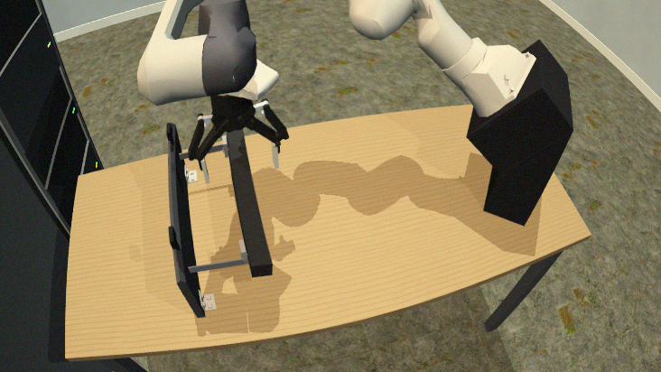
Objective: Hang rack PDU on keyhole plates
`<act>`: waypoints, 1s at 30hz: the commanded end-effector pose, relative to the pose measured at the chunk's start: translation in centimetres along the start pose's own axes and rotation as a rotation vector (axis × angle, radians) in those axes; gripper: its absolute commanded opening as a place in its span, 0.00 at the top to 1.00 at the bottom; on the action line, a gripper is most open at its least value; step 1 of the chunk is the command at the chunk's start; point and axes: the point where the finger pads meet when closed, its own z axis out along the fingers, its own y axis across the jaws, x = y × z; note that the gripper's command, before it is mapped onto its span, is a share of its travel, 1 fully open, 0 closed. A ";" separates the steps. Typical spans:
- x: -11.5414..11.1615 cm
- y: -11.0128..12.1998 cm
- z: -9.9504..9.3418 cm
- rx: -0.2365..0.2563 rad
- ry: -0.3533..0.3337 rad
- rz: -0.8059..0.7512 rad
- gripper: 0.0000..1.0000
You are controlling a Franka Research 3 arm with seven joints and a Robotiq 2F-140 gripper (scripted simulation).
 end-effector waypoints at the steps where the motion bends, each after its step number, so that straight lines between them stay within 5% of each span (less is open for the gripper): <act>1: -0.4 -0.1 -0.1 0.000 -0.010 0.008 0.00; 14: -0.3 -2.7 -0.1 0.000 -0.010 0.008 0.00; 30: -0.2 -9.7 -0.1 0.000 -0.010 0.008 0.00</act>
